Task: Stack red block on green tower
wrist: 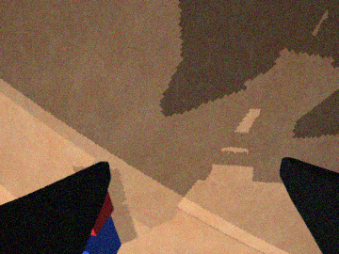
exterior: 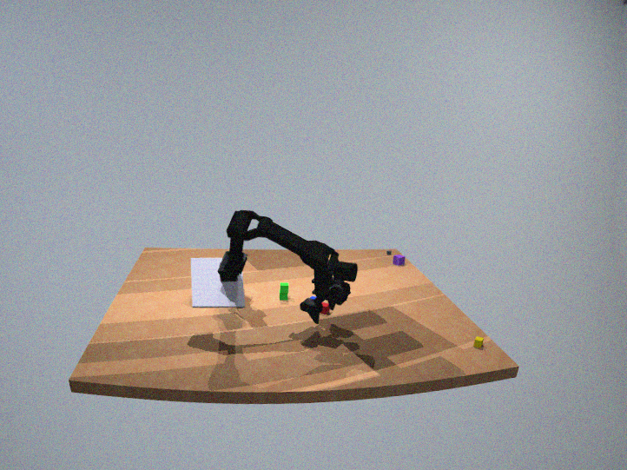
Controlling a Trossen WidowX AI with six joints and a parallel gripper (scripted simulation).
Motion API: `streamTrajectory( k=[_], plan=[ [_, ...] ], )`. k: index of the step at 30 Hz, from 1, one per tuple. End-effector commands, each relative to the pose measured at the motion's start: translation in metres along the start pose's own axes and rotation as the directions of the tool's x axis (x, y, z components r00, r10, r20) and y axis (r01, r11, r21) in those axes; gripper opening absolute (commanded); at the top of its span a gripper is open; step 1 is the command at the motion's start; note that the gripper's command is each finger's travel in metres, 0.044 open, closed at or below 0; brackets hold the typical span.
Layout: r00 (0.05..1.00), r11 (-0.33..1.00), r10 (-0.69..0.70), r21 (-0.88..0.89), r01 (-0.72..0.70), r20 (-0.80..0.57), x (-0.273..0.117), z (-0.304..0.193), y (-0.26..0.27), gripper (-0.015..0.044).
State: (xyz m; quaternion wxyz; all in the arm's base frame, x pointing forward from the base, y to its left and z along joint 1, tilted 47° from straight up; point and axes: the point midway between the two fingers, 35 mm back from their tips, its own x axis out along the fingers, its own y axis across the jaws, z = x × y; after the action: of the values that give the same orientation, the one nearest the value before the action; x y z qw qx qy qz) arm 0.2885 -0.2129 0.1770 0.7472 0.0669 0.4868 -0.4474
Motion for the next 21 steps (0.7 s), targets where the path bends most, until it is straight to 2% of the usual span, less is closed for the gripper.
streamTrajectory(
  k=[1,9,16,21],
  plan=[
    [0.999,0.999,-0.032,-0.009,0.032,-0.029,-0.002,-0.012,0.023,0.0440],
    [0.993,0.993,-0.113,-0.047,0.112,-0.036,-0.015,-0.037,0.069,0.0440],
    [0.982,0.979,-0.186,-0.084,0.186,0.017,-0.031,-0.059,0.104,0.0440],
    [0.980,0.975,-0.199,-0.091,0.201,0.034,-0.033,-0.064,0.110,0.0440]
  ],
)
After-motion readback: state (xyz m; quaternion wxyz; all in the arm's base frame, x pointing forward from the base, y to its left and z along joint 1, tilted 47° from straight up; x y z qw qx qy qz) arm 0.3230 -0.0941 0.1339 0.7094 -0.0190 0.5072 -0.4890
